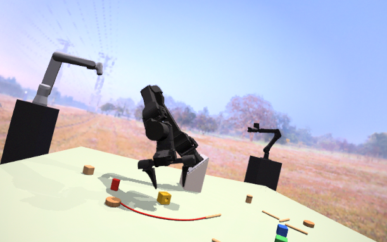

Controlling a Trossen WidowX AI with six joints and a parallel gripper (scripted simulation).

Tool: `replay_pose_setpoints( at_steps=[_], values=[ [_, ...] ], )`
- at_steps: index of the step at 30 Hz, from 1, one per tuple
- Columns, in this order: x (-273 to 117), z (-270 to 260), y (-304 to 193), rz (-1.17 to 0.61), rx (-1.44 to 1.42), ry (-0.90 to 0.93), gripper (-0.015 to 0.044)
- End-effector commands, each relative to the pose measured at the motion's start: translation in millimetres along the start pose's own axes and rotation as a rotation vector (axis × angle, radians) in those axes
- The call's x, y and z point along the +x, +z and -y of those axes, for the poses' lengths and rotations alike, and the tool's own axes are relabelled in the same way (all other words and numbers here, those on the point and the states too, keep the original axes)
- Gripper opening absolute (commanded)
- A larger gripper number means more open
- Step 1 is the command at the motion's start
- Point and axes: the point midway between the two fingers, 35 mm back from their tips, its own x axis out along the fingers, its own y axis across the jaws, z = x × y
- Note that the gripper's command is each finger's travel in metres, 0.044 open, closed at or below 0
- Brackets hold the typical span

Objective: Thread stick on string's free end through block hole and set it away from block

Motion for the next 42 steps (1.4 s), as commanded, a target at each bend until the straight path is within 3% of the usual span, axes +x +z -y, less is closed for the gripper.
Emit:
replay_pose_setpoints(
  at_steps=[1,5,34,42],
  values=[
    [-13.8,-9.7,28.3,-0.2,-1.15,-0.263,0.044],
    [-15.6,-11.2,31.3,-0.237,-1.31,-0.279,0.044],
    [-15.2,-11.7,31.0,-0.233,-1.301,-0.275,0.044],
    [-15.2,-11.7,31.0,-0.233,-1.301,-0.275,0.0245]
  ],
)
